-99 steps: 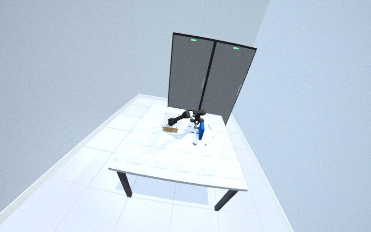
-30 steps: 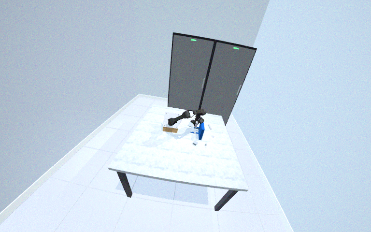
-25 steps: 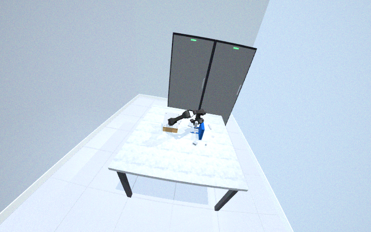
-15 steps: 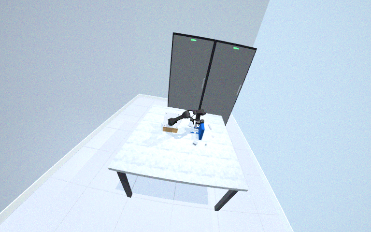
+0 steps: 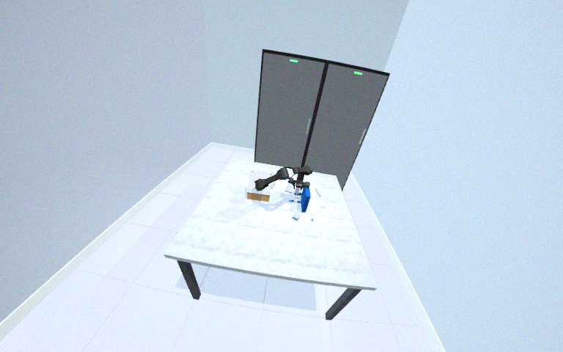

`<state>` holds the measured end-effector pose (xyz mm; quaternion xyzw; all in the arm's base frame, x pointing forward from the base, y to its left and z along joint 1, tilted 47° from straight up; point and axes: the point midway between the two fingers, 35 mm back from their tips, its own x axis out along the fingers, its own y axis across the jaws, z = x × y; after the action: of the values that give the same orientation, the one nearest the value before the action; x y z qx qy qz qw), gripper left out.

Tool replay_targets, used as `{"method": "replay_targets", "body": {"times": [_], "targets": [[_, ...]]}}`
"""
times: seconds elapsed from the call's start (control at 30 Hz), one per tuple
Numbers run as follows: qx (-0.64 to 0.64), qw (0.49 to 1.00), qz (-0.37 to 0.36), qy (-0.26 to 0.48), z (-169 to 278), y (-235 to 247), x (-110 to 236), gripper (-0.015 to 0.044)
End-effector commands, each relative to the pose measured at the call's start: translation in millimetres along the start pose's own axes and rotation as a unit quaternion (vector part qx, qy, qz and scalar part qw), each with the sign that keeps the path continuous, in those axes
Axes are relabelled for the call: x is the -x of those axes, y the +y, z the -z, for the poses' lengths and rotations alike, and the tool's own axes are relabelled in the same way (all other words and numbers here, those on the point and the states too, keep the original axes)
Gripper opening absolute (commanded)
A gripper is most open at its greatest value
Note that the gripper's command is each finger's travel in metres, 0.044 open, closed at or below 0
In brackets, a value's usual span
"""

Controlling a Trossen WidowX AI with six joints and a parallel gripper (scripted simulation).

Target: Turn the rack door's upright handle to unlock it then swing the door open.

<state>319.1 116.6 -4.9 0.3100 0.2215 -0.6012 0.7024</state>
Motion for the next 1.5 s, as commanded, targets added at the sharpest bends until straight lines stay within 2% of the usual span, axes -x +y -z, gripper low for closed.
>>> {"method": "replay_targets", "body": {"times": [0.0, 1.03, 1.47], "targets": [[-0.003, 1.000, -0.001, -0.001, -0.1, 0.5, 0.2, 0.0230], [-0.003, 1.000, -0.001, -0.001, -0.1, 0.5, 0.2, 0.0025], [0.099, 0.995, -0.001, -0.001, -4.8, -5.5, 0.2, 0.0025]]}}
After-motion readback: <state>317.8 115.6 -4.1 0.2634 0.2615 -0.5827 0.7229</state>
